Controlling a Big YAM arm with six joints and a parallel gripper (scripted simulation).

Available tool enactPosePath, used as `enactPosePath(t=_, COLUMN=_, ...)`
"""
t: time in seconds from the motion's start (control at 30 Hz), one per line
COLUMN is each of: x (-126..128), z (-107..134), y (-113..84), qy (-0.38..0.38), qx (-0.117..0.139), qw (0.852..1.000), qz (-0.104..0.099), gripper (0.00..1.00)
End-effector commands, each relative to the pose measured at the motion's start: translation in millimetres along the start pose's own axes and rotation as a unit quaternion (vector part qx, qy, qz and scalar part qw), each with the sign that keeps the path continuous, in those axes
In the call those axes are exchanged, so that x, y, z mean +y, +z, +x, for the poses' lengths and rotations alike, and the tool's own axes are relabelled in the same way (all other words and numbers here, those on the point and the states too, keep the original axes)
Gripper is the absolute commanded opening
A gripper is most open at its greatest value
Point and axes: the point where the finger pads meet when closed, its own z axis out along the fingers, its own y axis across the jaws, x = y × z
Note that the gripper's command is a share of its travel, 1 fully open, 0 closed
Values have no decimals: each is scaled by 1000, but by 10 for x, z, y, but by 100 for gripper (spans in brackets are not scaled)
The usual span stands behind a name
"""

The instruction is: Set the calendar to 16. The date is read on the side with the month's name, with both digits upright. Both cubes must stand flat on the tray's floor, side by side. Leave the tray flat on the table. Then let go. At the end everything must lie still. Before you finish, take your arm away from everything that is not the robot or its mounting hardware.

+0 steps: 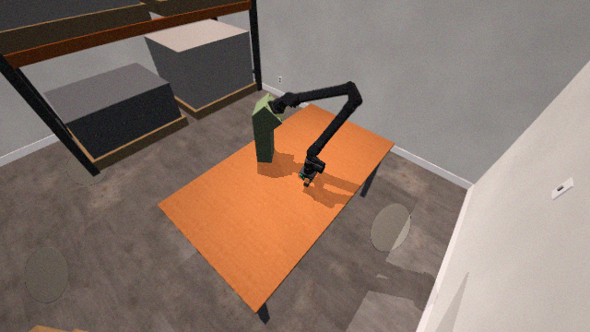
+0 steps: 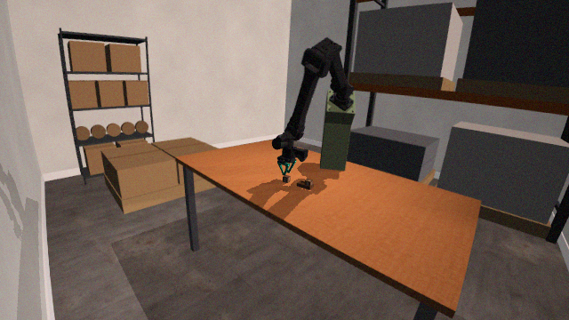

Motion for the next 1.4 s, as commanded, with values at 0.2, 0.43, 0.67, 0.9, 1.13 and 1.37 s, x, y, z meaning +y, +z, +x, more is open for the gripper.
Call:
enactPosePath(t=0.2, x=69, z=-86, y=78, qy=3, qx=-7, qw=1000, qz=-6, gripper=47)
enactPosePath(t=0.43, x=69, z=-86, y=78, qy=3, qx=-7, qw=1000, qz=-6, gripper=47)
enactPosePath(t=0.67, x=72, z=-87, y=77, qy=3, qx=-7, qw=1000, qz=-6, gripper=47)
enactPosePath(t=0.9, x=205, z=-137, y=48, qy=7, qx=-7, qw=1000, qz=-15, gripper=47)
enactPosePath(t=1.13, x=143, z=-131, y=69, qy=5, qx=-7, qw=1000, qz=-11, gripper=47)
enactPosePath(t=1.37, x=144, z=-132, y=69, qy=5, qx=-8, qw=1000, qz=-11, gripper=47)
